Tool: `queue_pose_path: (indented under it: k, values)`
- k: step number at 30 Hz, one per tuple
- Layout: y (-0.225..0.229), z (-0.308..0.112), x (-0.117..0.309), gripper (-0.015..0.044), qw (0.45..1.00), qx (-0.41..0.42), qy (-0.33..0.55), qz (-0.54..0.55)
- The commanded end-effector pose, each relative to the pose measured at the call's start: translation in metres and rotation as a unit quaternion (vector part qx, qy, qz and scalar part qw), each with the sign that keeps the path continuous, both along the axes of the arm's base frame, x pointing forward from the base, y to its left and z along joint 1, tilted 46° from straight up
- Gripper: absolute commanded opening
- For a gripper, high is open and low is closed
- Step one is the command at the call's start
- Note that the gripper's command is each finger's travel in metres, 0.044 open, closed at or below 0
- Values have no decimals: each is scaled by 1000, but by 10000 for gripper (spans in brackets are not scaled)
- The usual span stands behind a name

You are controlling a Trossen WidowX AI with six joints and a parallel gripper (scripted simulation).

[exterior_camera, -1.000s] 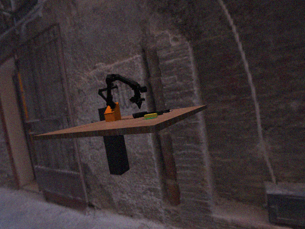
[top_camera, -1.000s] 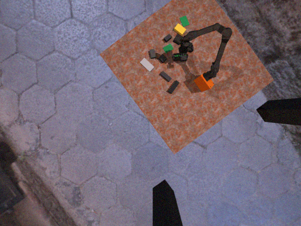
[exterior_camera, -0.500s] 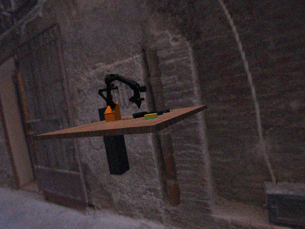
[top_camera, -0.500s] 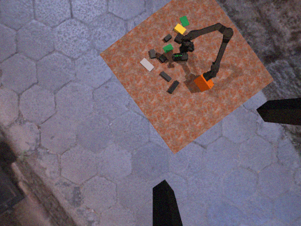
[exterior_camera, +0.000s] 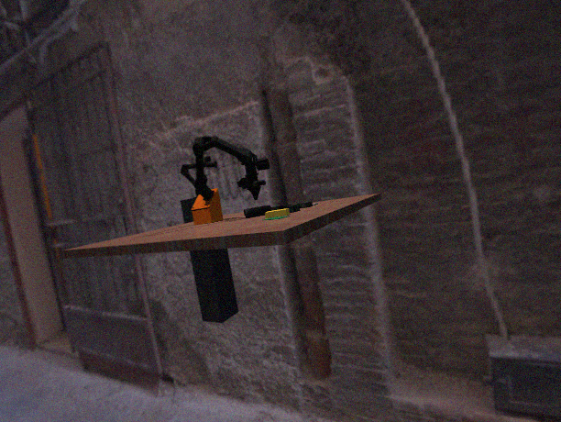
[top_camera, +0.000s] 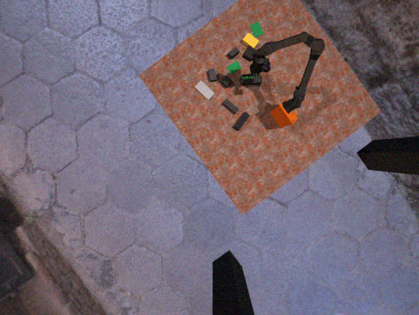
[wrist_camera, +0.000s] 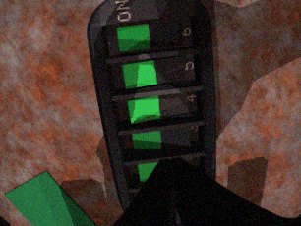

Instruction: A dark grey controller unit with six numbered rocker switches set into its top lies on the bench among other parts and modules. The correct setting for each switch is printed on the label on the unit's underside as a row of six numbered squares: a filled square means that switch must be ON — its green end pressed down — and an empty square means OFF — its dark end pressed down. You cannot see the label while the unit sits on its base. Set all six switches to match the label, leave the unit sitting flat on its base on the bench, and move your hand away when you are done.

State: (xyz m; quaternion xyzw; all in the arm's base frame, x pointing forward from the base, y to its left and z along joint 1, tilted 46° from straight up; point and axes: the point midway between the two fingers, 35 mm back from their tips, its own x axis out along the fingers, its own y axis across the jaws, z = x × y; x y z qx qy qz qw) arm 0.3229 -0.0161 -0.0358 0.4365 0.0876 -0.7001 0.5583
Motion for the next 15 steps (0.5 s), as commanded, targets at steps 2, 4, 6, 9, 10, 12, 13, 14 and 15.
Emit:
queue_pose_path:
  k: [2, 4, 6, 9, 10, 12, 13, 14, 15]
  values:
    - [-1, 1, 0, 0, 1000, -3, 2, 3]
    - [-1, 1, 0, 0, 1000, -3, 2, 3]
    - [-1, 1, 1, 0, 1000, -2, 3, 1]
    - [-11, 0, 15, 0, 1000, 12, 22, -17]
    - [-16, 0, 21, 0, 999, 18, 31, -25]
    - [-27, 0, 32, 0, 998, 32, 46, -42]
    - [-33, 0, 37, 0, 997, 39, 53, -50]
    - [-38, 0, 41, 0, 996, 44, 59, -56]
    - [-41, 0, 43, 0, 995, 48, 63, -60]
